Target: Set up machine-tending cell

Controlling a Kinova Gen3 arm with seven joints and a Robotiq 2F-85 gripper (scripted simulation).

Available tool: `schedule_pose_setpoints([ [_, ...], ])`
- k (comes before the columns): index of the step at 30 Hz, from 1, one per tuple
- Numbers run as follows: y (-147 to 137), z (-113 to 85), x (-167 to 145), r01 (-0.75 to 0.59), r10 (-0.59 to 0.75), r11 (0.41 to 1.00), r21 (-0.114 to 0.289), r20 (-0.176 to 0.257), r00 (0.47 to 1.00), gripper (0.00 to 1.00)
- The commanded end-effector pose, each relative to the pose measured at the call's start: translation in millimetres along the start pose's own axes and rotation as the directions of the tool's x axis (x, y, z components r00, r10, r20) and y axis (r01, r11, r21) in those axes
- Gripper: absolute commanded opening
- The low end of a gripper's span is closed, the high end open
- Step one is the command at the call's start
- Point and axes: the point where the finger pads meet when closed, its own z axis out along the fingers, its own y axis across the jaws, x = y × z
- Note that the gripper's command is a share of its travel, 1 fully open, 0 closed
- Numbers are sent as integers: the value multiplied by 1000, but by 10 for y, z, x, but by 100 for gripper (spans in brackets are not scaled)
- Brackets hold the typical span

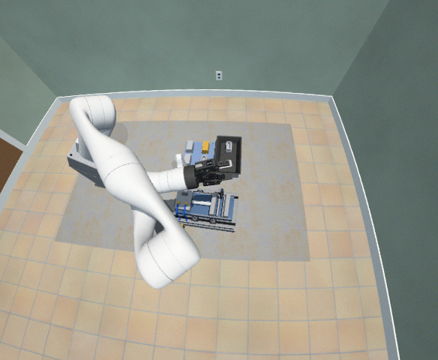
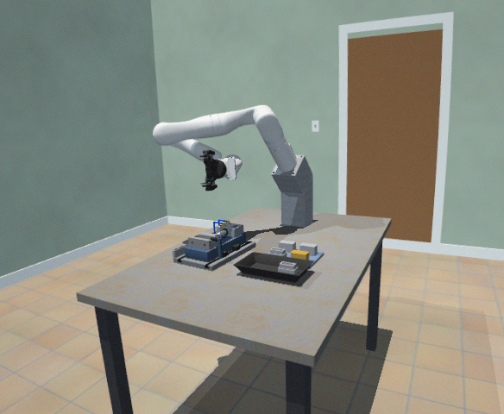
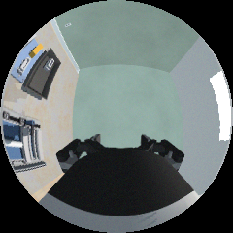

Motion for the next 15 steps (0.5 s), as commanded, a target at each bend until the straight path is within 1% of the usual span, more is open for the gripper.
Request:
schedule_pose_setpoints([
  [1,5,1,-1,0,0,1000,-1,0,1000,100],
  [9,4,3,7,-2,2,1000,0,-2,1000,100],
  [15,-2,12,44,-13,13,1000,2,-13,1000,100],
])
